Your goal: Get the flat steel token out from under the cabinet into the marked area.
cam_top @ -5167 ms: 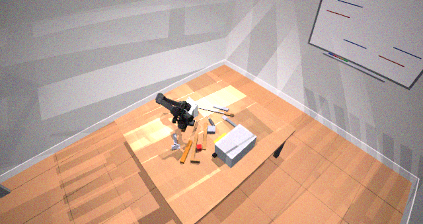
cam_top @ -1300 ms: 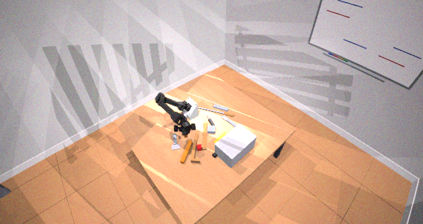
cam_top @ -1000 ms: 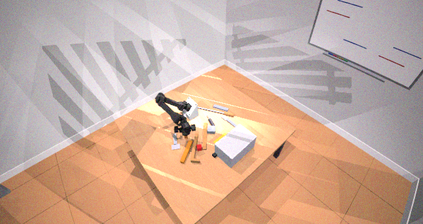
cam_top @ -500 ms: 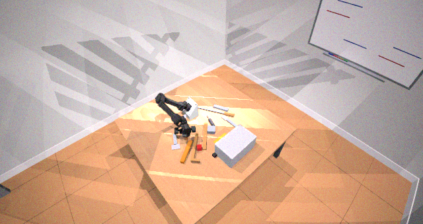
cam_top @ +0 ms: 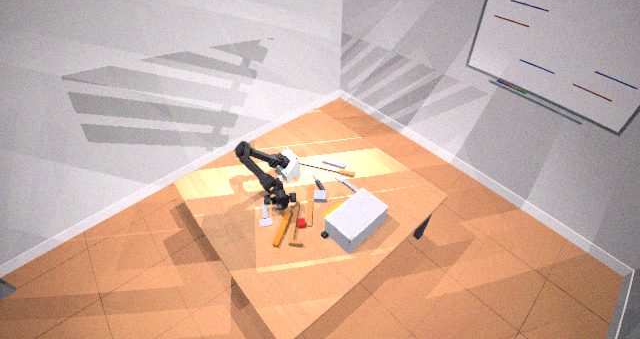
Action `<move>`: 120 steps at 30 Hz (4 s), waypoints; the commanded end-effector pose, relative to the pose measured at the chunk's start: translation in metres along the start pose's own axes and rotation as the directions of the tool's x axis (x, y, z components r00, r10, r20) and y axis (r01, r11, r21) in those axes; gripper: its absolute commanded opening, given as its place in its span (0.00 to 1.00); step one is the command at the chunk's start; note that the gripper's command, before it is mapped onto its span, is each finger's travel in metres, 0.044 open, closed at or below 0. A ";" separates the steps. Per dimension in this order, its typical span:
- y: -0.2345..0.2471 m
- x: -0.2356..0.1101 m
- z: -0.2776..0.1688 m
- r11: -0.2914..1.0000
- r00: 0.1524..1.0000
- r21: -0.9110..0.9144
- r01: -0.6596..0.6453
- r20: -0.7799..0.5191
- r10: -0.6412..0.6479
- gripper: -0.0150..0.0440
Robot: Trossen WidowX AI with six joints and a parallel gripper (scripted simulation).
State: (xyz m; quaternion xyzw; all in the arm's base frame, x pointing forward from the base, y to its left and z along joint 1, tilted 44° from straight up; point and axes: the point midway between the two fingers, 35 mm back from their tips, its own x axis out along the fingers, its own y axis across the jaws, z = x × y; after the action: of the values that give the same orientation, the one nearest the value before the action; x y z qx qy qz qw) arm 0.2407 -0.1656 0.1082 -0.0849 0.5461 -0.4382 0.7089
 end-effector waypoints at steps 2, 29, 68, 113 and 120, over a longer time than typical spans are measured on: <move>0.004 0.007 -0.004 1.000 1.000 0.000 -0.012 -0.011 0.012 0.25; 0.005 -0.040 0.001 1.000 1.000 -0.004 -0.015 -0.011 0.015 0.71; -0.002 -0.038 0.009 1.000 1.000 -0.016 -0.015 -0.012 0.015 0.71; -0.001 0.016 0.010 1.000 1.000 -0.016 -0.012 -0.010 0.011 0.71; -0.003 0.013 0.013 1.000 1.000 -0.005 -0.008 -0.001 0.008 0.62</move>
State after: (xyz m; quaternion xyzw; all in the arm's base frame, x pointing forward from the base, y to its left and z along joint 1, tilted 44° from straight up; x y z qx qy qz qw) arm 0.2503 -0.1815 0.1055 -0.0843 0.5482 -0.4339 0.7100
